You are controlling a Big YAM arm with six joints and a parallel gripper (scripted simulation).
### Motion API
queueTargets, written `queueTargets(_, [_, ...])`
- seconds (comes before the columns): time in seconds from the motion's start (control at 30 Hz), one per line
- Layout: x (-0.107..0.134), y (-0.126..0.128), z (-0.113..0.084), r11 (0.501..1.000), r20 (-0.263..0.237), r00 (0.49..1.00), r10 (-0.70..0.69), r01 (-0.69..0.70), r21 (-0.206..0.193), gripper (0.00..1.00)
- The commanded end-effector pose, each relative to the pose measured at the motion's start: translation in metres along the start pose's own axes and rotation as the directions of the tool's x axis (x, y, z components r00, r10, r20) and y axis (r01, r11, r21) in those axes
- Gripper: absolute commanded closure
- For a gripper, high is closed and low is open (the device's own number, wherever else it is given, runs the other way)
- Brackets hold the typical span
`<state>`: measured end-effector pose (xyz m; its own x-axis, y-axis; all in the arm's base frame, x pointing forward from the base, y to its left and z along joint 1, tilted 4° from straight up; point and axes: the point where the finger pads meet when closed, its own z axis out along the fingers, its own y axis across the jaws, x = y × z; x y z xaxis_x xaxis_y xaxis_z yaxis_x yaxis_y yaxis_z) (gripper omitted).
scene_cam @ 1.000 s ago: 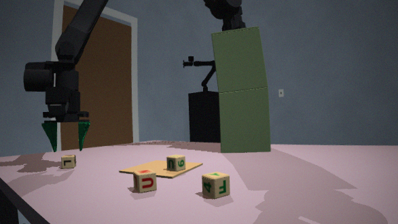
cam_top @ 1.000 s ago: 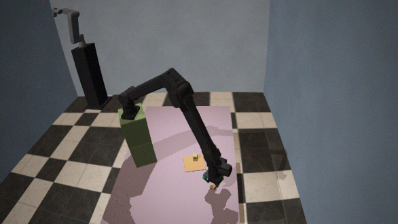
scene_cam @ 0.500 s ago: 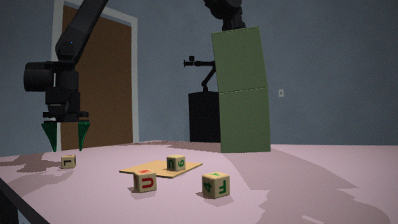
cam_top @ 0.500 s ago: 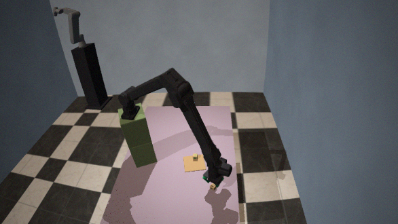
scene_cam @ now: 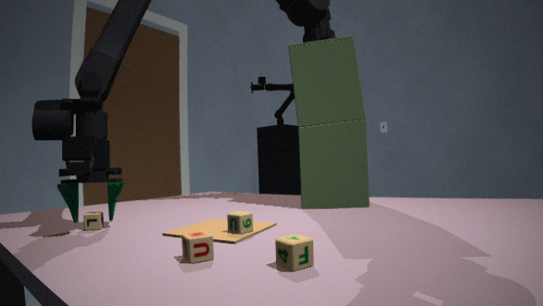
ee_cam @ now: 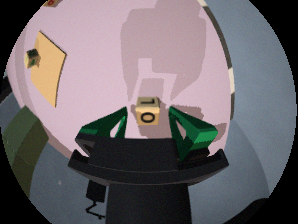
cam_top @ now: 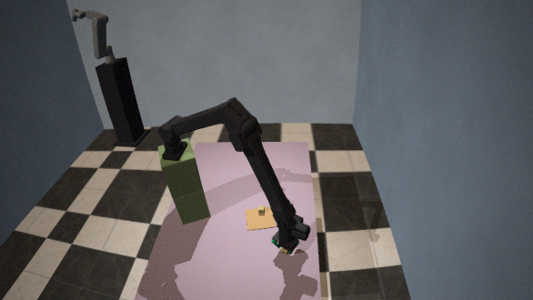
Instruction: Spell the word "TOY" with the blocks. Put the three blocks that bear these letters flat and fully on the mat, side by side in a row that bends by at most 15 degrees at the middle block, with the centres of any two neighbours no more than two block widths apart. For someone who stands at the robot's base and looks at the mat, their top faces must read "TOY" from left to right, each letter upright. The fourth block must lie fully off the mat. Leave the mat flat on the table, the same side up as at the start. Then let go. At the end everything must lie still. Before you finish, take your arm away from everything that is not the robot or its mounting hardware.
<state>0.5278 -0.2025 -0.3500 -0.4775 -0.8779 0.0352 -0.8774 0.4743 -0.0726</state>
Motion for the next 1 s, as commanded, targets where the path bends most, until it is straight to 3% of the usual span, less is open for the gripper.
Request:
queueTargets(0.0, [0.0070,-0.0137,0.0067,1.000,0.006,1.000,0.006,-0.006,0.024,0.36])
queueTargets(0.73, [0.0074,-0.0100,0.0134,1.000,0.005,1.000,0.006,-0.006,0.016,0.36])
queueTargets(0.77, [0.0074,-0.0100,0.0134,1.000,0.005,1.000,0.006,-0.006,0.016,0.55])
queueTargets(0.97, [0.0074,-0.0100,0.0134,1.000,0.005,1.000,0.007,-0.007,0.016,0.55])
